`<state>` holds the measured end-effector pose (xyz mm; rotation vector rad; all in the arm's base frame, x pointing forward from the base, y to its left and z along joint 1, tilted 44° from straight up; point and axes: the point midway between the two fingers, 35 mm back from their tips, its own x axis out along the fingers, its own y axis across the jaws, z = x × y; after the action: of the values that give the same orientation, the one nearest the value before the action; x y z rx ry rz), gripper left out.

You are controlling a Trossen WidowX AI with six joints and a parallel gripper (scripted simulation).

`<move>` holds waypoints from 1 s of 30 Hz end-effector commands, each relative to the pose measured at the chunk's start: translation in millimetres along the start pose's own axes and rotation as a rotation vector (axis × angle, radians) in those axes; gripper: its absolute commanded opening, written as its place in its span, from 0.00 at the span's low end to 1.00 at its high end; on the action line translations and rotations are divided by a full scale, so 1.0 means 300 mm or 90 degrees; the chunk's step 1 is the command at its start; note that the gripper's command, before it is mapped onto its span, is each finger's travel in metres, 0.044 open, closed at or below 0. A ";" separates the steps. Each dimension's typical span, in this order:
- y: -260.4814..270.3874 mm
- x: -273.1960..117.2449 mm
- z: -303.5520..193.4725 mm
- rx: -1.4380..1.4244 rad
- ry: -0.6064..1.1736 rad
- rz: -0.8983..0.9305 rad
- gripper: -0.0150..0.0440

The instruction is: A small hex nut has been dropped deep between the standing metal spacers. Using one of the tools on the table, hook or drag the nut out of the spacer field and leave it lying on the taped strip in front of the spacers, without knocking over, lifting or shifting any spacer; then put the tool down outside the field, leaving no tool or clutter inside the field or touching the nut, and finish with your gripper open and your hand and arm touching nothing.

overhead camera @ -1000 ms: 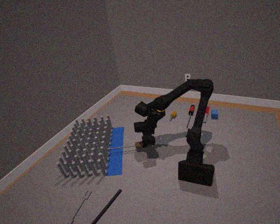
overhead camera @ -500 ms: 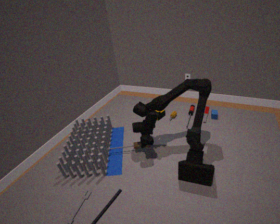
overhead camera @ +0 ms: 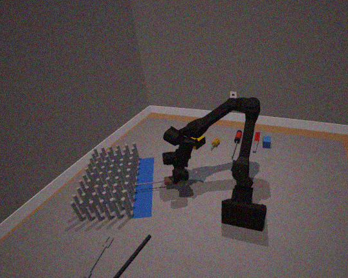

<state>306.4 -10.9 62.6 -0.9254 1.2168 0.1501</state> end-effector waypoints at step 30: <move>-0.004 0.022 0.072 0.004 -0.006 -0.004 0.25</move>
<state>321.1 -2.7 57.2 -0.9255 1.2162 0.1499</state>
